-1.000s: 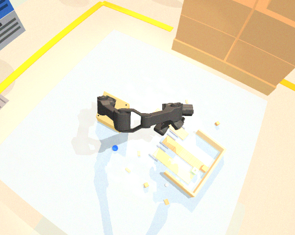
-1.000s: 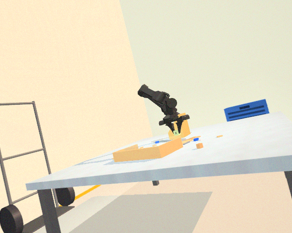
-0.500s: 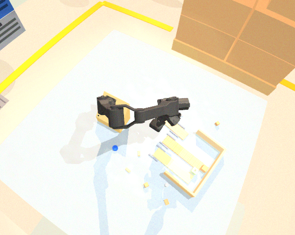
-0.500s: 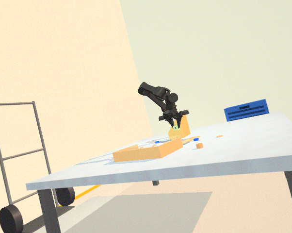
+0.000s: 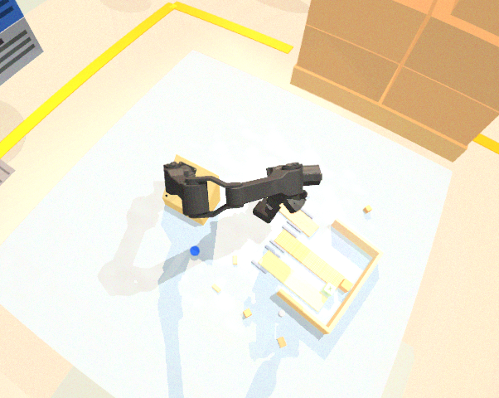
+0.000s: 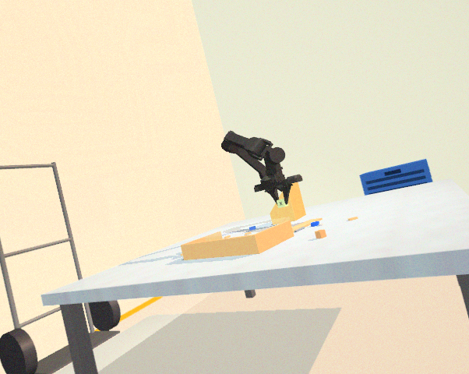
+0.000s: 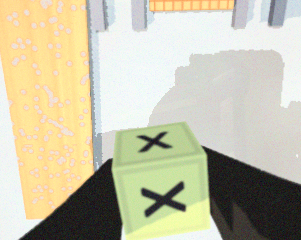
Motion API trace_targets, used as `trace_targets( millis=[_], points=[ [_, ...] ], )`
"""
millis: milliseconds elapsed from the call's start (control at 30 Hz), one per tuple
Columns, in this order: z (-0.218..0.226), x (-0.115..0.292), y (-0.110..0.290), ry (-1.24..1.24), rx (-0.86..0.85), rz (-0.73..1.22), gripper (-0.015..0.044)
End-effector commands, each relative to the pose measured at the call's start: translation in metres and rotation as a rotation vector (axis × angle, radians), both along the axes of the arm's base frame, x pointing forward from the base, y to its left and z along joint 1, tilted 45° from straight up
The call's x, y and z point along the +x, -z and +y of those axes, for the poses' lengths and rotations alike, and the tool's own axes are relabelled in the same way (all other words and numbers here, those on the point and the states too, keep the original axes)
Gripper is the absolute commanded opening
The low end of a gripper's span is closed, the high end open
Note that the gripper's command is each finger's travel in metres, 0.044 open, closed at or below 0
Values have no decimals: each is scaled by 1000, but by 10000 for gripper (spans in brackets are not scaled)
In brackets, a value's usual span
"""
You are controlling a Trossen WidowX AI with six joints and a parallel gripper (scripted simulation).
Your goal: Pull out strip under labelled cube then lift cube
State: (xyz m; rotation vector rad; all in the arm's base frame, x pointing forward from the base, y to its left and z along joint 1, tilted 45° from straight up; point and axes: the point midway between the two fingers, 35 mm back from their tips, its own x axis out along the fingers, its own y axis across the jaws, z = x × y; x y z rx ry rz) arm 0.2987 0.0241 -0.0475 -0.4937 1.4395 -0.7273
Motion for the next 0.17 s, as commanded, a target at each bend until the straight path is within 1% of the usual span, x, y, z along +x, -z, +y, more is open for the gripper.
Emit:
trace_targets(
  millis=[0,133],
  points=[
    [1,1,-1,4,4,-6,0],
    [1,1,-1,4,4,-6,0]
  ],
)
